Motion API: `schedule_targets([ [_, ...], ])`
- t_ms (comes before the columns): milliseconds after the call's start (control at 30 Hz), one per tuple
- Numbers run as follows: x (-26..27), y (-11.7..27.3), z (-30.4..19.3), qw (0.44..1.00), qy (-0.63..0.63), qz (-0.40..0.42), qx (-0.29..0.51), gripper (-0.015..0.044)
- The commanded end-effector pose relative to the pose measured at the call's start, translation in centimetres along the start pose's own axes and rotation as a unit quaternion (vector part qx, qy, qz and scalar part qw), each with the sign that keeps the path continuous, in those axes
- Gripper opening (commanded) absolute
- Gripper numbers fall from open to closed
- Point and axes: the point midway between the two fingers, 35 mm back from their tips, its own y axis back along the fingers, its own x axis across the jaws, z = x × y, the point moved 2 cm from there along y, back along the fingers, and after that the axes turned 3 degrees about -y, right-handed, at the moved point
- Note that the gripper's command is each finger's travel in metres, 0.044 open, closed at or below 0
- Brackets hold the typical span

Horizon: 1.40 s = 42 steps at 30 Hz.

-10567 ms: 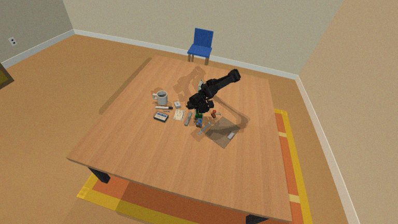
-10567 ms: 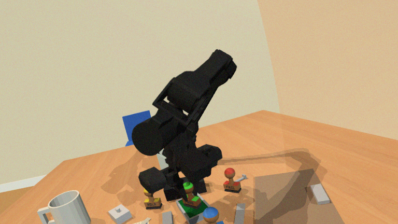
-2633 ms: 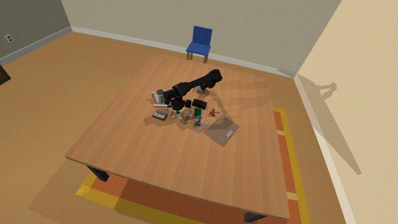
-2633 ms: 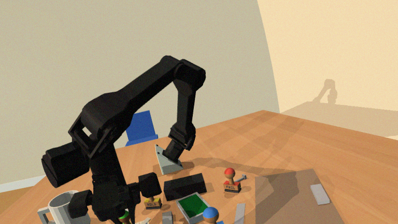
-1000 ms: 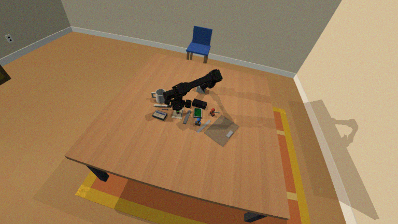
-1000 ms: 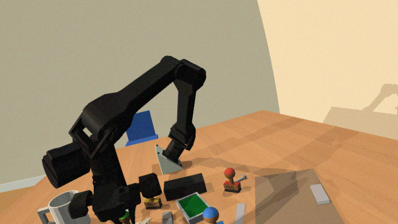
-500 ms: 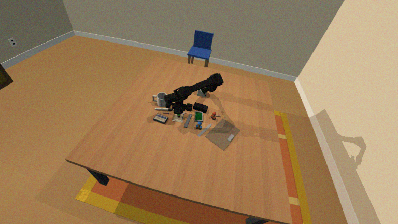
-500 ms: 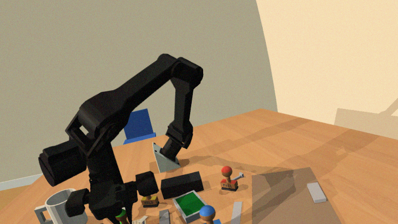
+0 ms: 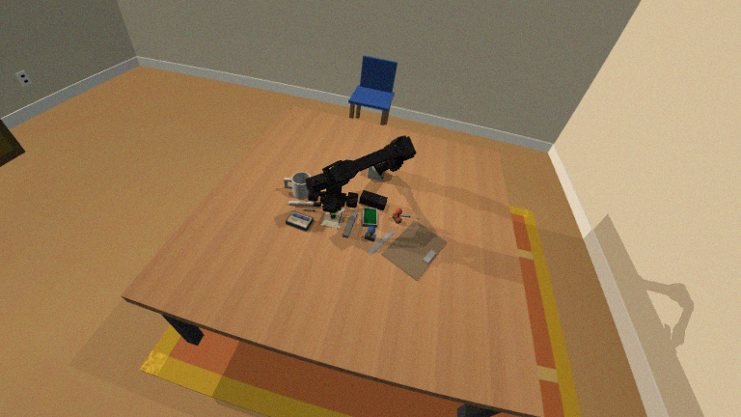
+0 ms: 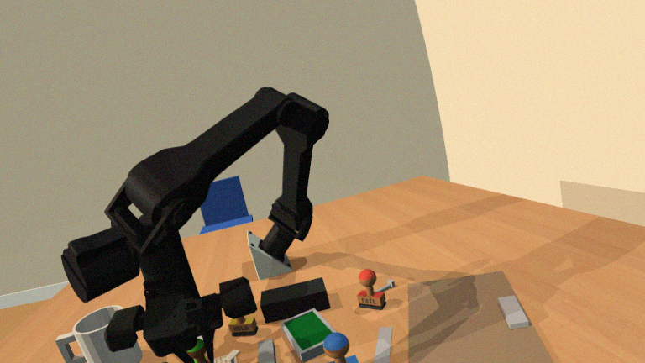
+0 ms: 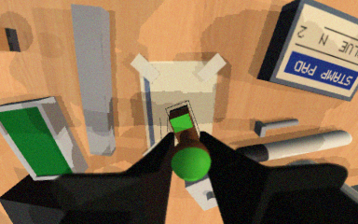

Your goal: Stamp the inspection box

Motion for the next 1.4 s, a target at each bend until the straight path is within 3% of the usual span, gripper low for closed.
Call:
schedule_targets([
  [0, 0.0, 0.2, 0.0, 1.000, 0.000, 0.001, 0.000, 0.0000],
  [1367, -0.1, 5.3, 0.1, 1.000, -0.001, 0.000, 0.000, 0.0000],
])
